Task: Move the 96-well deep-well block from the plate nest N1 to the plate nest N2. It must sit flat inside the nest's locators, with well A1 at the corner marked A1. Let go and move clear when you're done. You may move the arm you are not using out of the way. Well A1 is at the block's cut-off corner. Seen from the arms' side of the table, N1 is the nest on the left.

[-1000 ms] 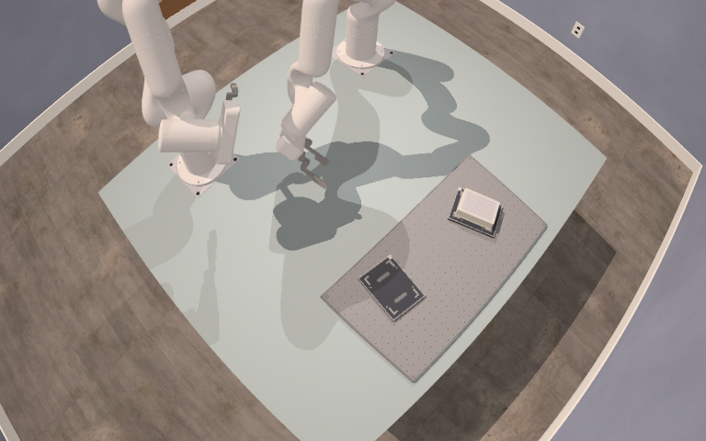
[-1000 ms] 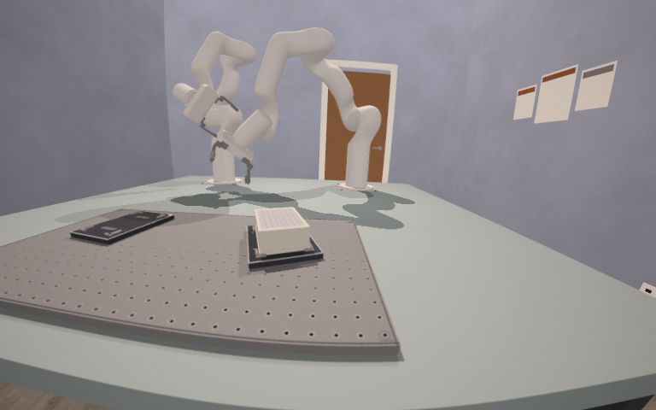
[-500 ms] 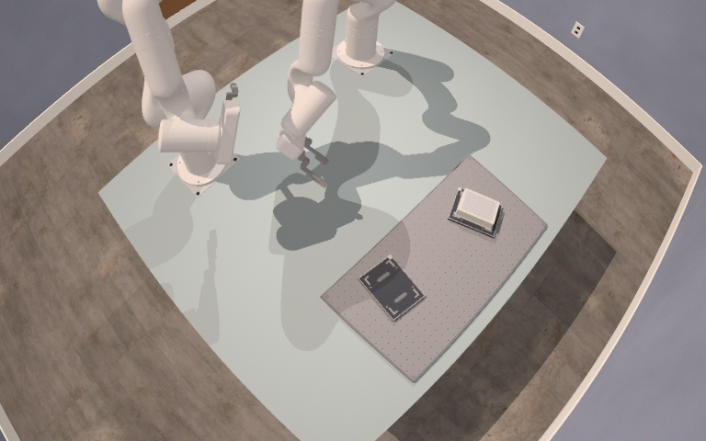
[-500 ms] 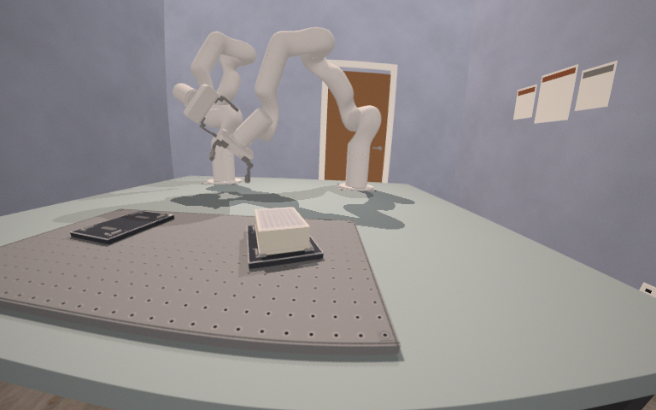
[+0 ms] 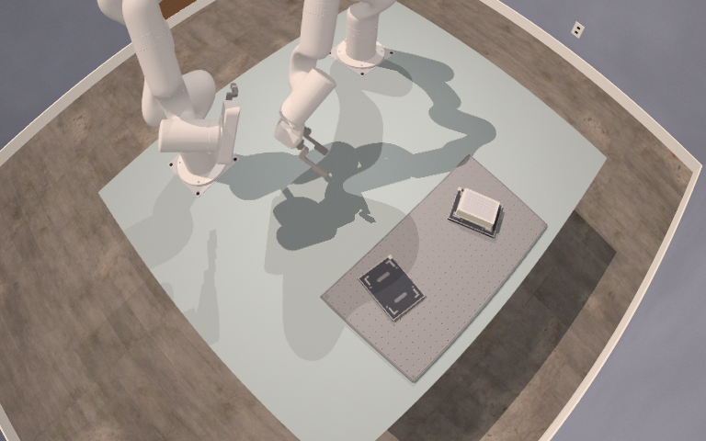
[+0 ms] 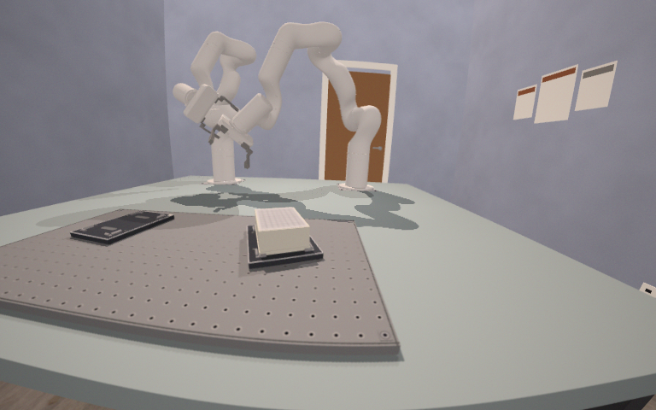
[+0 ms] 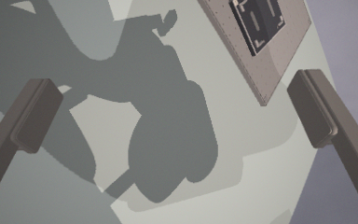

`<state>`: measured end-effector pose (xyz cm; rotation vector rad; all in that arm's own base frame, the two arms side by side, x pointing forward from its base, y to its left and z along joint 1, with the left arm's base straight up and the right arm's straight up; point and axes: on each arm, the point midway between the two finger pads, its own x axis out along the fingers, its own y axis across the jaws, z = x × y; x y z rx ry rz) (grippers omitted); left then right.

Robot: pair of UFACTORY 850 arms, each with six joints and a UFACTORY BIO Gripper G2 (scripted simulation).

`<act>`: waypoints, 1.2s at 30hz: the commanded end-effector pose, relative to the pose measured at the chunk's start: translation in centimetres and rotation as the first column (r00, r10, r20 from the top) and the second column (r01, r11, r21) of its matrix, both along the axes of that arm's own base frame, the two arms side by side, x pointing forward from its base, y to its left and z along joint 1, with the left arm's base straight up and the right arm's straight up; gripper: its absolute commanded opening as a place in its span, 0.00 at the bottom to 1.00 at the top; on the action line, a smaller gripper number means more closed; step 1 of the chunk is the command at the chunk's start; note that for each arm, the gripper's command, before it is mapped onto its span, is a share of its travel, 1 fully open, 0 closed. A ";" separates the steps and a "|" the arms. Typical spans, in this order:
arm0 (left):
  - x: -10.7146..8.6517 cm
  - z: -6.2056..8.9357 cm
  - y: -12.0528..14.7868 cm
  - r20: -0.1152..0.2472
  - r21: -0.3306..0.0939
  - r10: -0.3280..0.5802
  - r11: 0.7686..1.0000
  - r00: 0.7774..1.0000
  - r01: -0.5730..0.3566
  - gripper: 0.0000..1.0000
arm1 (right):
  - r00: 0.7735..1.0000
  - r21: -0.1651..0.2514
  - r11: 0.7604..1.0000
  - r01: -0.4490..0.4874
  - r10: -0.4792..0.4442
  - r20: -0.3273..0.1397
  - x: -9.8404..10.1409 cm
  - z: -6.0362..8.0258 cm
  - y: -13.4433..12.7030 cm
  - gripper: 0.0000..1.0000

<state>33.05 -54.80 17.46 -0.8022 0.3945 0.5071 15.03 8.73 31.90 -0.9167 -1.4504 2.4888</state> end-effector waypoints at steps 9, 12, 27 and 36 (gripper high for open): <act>0.0 7.0 0.0 -0.002 -0.001 -0.001 1.000 1.000 0.001 1.00 | 1.000 0.000 1.000 0.000 0.000 0.001 0.0 0.0 0.0 1.00; 0.0 8.6 0.0 -0.002 -0.001 -0.001 1.000 1.000 0.001 1.00 | 1.000 0.000 1.000 0.000 0.000 0.001 0.0 0.0 0.0 1.00; 0.0 12.3 0.0 -0.002 -0.001 -0.002 1.000 1.000 0.002 1.00 | 1.000 0.000 1.000 0.000 0.000 0.001 0.0 0.0 0.0 1.00; 0.0 12.5 -0.1 -0.003 0.000 -0.002 1.000 1.000 0.002 1.00 | 1.000 0.000 1.000 0.000 0.000 0.001 0.0 0.0 0.0 1.00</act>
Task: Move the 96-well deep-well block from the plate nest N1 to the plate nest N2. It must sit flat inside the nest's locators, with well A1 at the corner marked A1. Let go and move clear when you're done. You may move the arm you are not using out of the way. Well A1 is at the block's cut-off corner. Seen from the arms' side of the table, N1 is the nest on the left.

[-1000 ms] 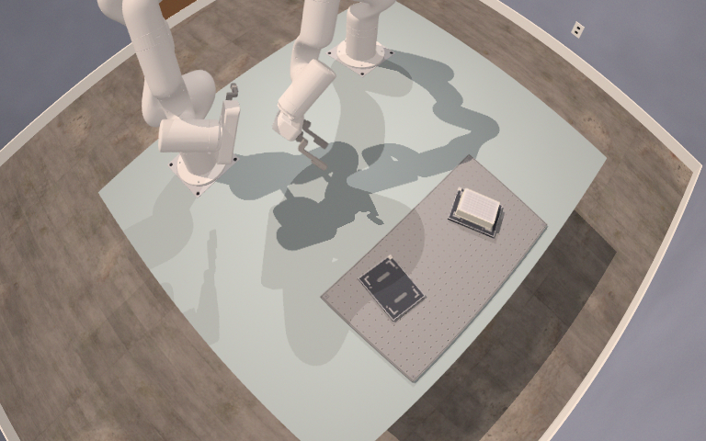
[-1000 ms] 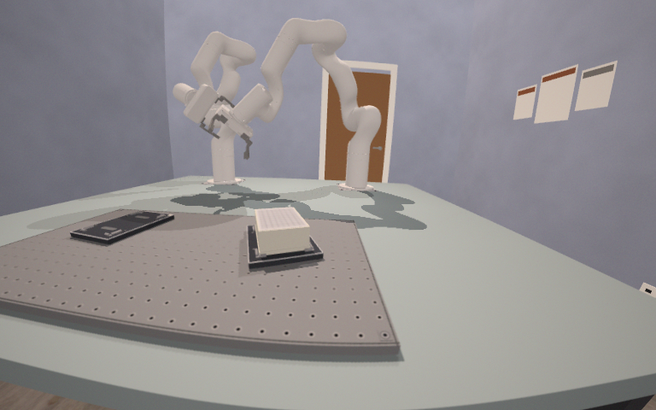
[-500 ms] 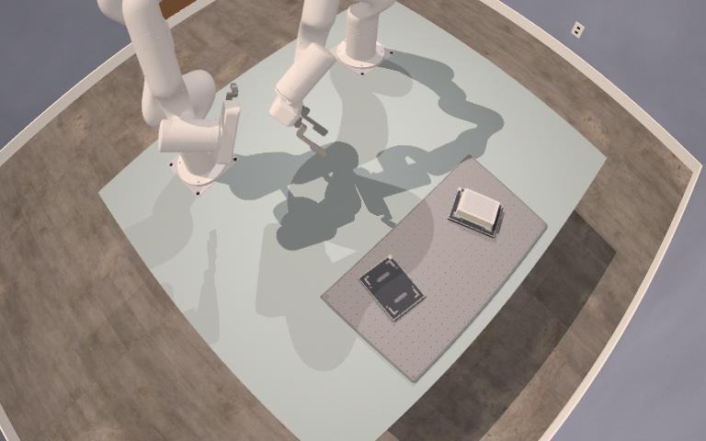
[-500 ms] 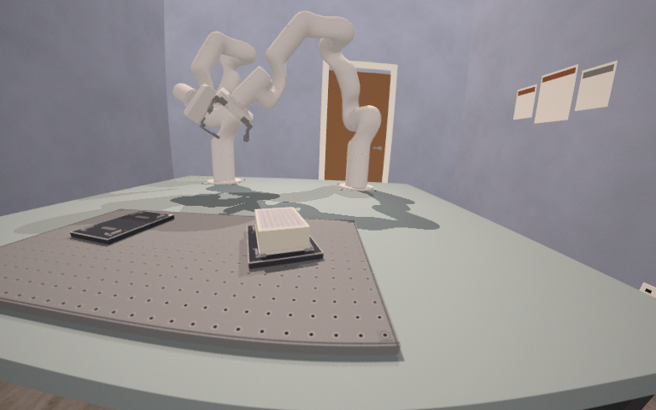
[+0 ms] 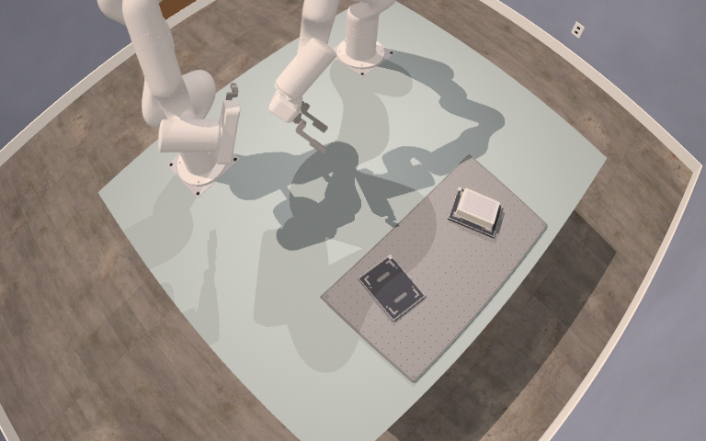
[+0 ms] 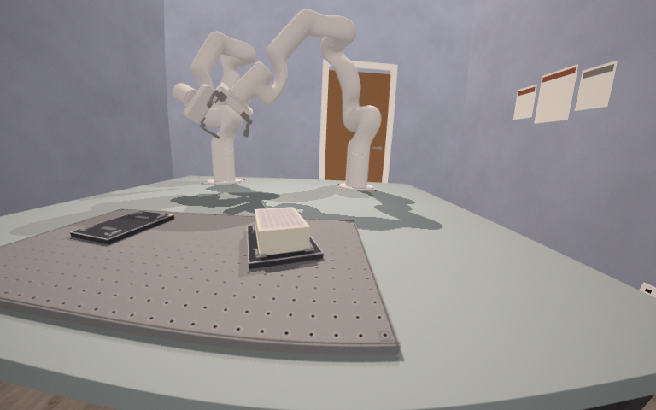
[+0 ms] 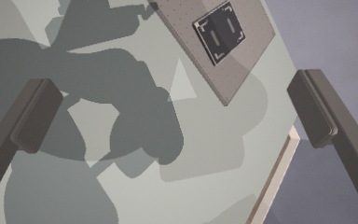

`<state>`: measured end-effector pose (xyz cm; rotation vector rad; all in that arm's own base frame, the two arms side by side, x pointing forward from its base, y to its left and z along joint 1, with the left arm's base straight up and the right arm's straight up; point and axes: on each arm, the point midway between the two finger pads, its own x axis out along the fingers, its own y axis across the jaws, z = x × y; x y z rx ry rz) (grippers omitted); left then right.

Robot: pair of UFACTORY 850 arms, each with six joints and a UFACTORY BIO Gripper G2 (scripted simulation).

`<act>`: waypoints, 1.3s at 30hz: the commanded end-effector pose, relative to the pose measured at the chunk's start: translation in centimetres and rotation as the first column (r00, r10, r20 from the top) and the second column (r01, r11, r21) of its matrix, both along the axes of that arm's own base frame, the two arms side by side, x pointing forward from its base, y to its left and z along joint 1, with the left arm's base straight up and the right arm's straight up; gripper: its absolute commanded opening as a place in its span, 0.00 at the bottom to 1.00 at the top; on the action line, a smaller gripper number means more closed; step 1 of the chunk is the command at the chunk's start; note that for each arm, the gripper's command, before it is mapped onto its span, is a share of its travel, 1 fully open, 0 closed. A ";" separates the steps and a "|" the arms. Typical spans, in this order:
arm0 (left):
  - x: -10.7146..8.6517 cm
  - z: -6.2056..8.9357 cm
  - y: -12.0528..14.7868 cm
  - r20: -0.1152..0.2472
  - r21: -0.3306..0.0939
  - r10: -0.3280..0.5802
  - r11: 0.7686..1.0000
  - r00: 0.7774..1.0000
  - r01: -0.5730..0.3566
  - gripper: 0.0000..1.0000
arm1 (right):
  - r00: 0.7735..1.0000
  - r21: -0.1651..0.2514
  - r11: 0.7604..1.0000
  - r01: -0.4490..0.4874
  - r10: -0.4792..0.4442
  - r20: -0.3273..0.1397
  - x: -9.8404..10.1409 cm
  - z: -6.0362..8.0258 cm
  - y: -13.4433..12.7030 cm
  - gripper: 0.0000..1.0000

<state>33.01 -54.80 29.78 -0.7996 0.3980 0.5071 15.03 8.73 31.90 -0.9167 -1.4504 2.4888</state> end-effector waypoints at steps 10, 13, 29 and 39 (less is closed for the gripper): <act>-0.1 0.2 -0.1 -0.003 -0.004 -0.004 1.000 1.000 0.004 1.00 | 1.000 0.000 1.000 0.000 0.000 0.001 0.0 0.0 0.0 1.00; -0.2 0.2 0.0 -0.007 -0.007 -0.009 1.000 1.000 0.008 1.00 | 1.000 0.000 1.000 0.000 0.000 0.001 0.0 0.0 0.0 1.00; -2.0 0.6 0.2 -0.057 -0.036 -0.063 0.997 0.996 0.061 1.00 | 1.000 0.000 1.000 0.000 0.000 0.001 0.0 0.0 0.0 1.00; -4.8 1.1 0.8 -0.128 -0.074 -0.145 0.988 0.981 0.137 1.00 | 1.000 0.000 1.000 0.000 0.000 0.001 0.0 0.0 0.0 1.00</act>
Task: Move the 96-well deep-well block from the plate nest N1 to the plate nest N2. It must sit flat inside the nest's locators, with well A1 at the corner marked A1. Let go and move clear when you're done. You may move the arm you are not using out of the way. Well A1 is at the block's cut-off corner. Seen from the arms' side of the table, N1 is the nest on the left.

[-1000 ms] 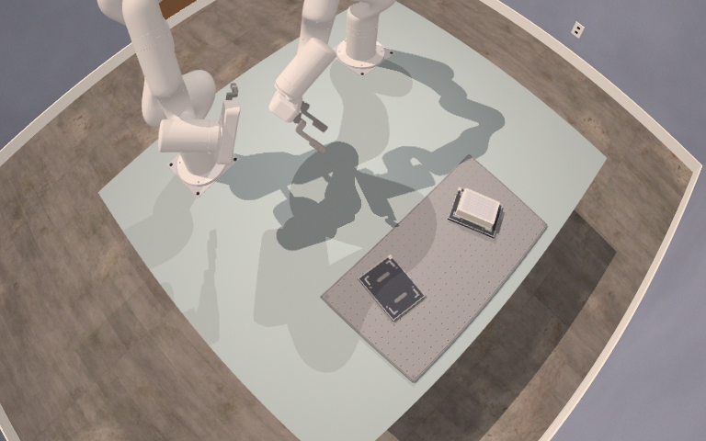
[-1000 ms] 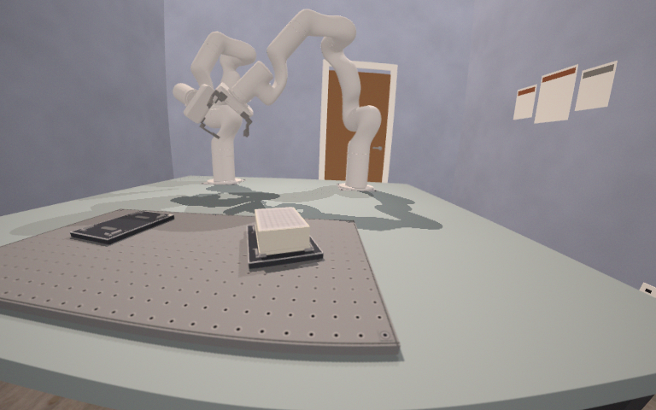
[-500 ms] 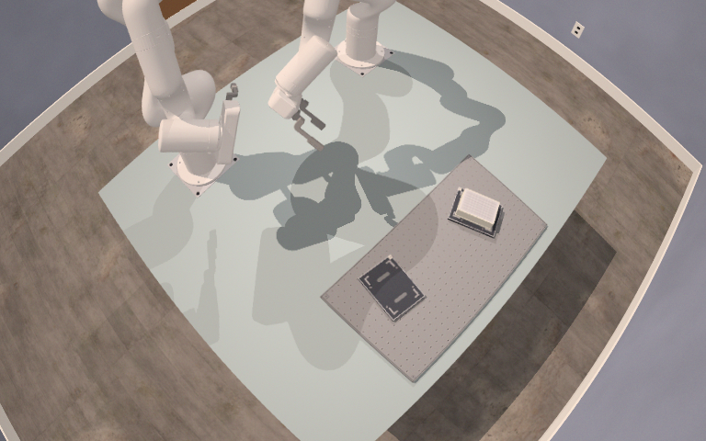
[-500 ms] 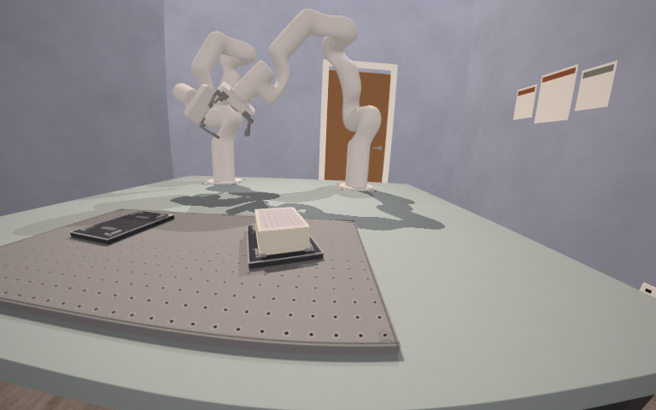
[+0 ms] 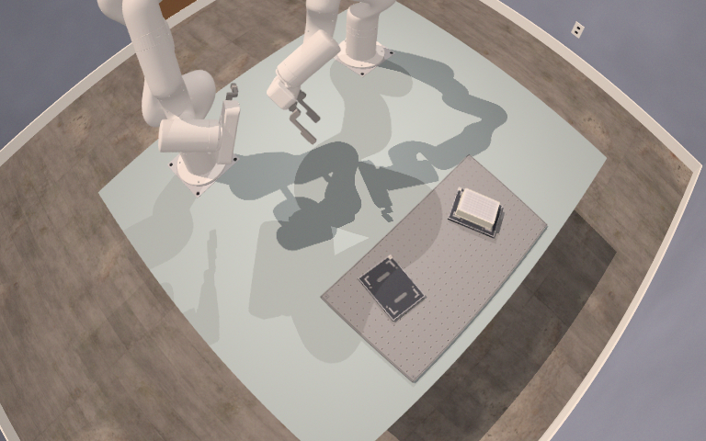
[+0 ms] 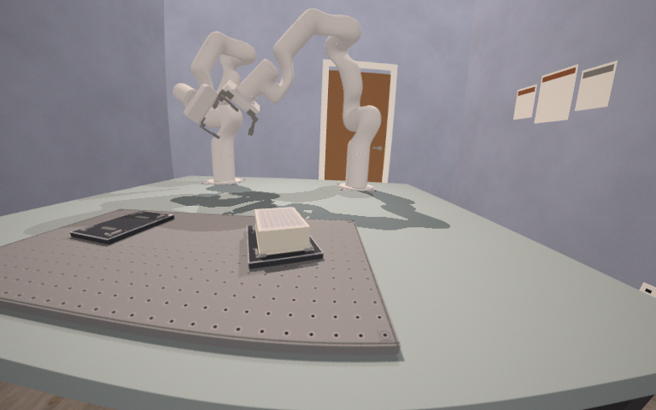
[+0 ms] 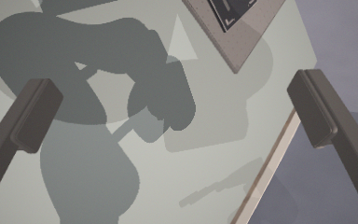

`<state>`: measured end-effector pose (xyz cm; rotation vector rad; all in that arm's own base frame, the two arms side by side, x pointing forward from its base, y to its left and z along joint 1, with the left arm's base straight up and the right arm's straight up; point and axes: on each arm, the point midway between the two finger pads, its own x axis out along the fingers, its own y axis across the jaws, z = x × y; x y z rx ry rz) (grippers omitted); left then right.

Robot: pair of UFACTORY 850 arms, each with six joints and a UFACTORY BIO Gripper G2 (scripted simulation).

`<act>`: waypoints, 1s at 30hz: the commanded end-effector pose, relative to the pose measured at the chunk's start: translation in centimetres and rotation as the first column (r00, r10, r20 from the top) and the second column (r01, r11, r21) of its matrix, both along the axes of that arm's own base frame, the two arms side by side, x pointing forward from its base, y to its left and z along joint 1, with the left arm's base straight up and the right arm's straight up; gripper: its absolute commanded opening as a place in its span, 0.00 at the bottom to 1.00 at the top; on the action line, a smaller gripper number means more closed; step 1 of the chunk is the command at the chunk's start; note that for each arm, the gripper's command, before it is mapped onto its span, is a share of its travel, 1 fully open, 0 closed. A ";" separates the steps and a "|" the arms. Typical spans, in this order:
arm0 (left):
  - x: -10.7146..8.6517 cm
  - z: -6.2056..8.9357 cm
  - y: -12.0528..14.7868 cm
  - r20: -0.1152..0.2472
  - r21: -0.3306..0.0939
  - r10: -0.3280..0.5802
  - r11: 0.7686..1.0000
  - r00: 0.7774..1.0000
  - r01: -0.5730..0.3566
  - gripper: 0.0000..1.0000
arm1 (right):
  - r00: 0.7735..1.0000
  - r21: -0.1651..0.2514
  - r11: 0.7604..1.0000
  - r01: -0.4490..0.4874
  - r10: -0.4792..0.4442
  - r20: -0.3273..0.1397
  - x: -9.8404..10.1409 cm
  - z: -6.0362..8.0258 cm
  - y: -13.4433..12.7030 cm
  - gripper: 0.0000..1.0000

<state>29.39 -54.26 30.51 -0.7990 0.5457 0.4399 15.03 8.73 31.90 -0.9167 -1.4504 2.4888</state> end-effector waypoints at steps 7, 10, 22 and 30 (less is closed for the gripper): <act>-3.1 0.6 0.8 -0.082 -0.033 -0.090 0.996 0.993 0.087 1.00 | 1.000 0.000 1.000 0.000 0.000 0.001 0.0 0.0 0.0 1.00; -4.4 0.8 1.2 -0.114 -0.044 -0.126 0.992 0.985 0.122 1.00 | 1.000 0.000 1.000 0.000 0.000 0.001 0.0 0.0 0.0 1.00; -9.4 1.5 3.6 -0.237 -0.079 -0.264 0.965 0.935 0.252 1.00 | 1.000 0.000 1.000 0.000 0.000 0.001 0.0 0.0 0.0 1.00; -13.9 2.0 6.5 -0.343 -0.103 -0.376 0.926 0.861 0.364 1.00 | 1.000 0.000 1.000 0.000 0.000 0.001 0.0 0.0 0.0 1.00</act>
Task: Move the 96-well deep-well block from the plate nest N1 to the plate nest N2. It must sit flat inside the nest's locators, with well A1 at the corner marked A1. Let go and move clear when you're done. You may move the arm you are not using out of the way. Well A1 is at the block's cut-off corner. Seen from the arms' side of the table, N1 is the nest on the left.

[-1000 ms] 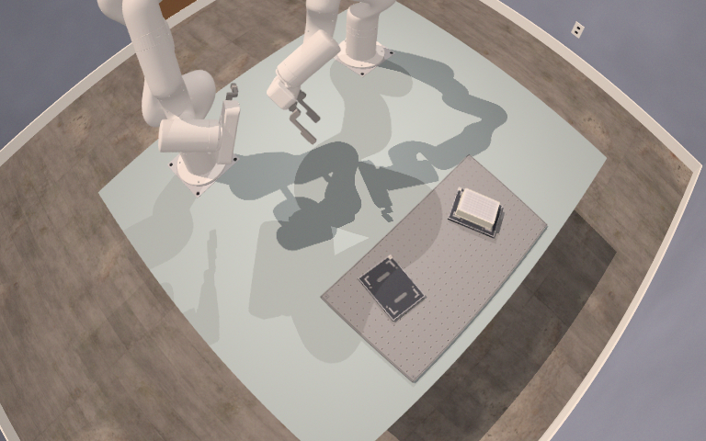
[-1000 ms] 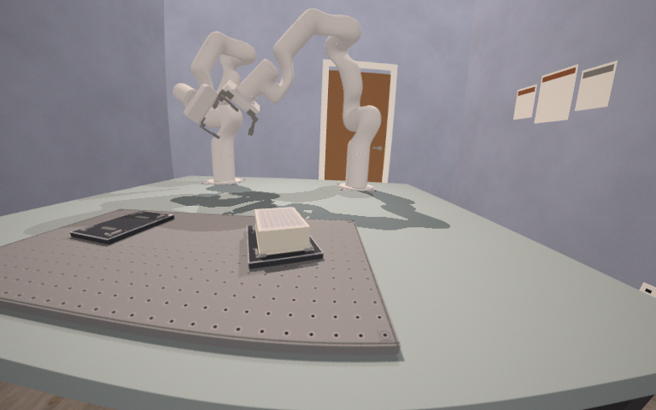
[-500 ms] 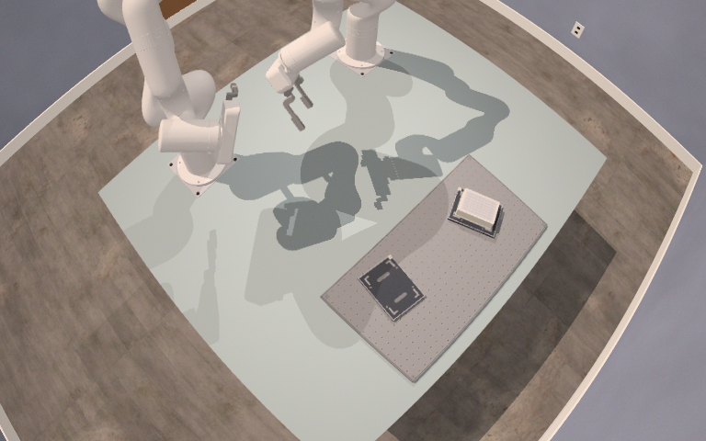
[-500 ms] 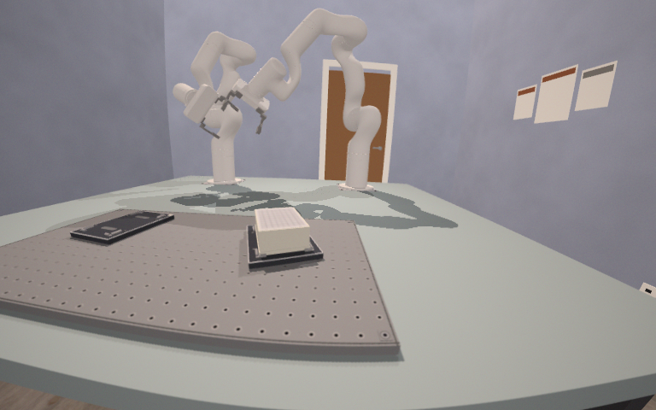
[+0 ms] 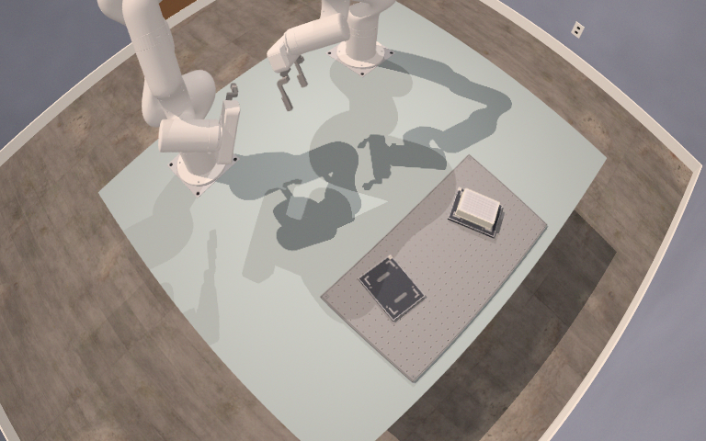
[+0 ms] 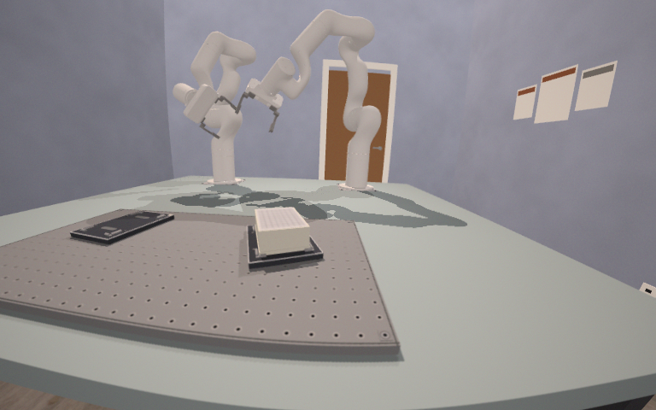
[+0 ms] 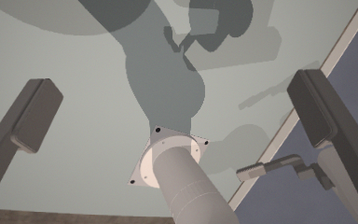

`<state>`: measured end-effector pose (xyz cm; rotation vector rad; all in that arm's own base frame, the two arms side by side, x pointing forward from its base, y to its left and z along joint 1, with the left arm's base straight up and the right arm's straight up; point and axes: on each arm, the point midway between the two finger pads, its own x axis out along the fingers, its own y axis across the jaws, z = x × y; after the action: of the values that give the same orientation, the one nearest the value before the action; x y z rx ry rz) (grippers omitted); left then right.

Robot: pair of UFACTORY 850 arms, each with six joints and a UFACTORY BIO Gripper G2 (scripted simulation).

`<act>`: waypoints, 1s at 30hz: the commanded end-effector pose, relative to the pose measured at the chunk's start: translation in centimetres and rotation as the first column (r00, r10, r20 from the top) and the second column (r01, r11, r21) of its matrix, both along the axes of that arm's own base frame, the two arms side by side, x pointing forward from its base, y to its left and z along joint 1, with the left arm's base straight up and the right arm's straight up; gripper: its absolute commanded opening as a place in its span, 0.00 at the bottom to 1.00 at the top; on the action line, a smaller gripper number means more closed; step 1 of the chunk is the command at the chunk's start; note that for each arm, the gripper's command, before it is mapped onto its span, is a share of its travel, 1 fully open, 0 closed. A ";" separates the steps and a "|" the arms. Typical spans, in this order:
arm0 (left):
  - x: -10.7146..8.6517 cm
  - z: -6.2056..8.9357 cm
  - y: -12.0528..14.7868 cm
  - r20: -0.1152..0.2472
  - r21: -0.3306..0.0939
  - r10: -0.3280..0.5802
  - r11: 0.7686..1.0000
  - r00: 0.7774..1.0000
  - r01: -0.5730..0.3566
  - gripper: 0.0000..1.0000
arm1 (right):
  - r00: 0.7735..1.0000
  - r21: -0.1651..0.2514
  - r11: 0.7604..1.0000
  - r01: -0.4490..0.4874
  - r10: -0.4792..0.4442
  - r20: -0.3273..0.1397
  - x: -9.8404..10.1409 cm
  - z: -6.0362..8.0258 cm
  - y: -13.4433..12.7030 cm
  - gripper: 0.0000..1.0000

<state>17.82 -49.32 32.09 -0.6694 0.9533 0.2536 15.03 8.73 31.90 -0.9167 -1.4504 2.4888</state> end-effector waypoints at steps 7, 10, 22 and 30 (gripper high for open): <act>-5.2 0.8 3.8 -0.132 0.012 -0.150 0.988 0.980 0.152 1.00 | 1.000 0.000 1.000 0.000 0.000 0.001 0.0 0.0 0.0 1.00; -6.9 1.0 5.4 -0.174 0.018 -0.197 0.979 0.965 0.203 1.00 | 1.000 0.000 1.000 0.000 0.000 0.001 0.0 0.0 0.0 1.00; -12.2 1.6 11.4 -0.320 0.043 -0.348 0.924 0.881 0.380 1.00 | 1.000 0.000 1.000 0.000 0.000 0.001 0.0 0.0 0.0 1.00; -14.8 2.0 15.1 -0.399 0.057 -0.417 0.877 0.816 0.476 1.00 | 1.000 0.000 1.000 0.000 0.000 0.001 0.0 0.0 0.0 1.00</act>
<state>4.43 -36.35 33.66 -0.2927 1.3736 0.0534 15.03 8.73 31.90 -0.9167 -1.4504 2.4888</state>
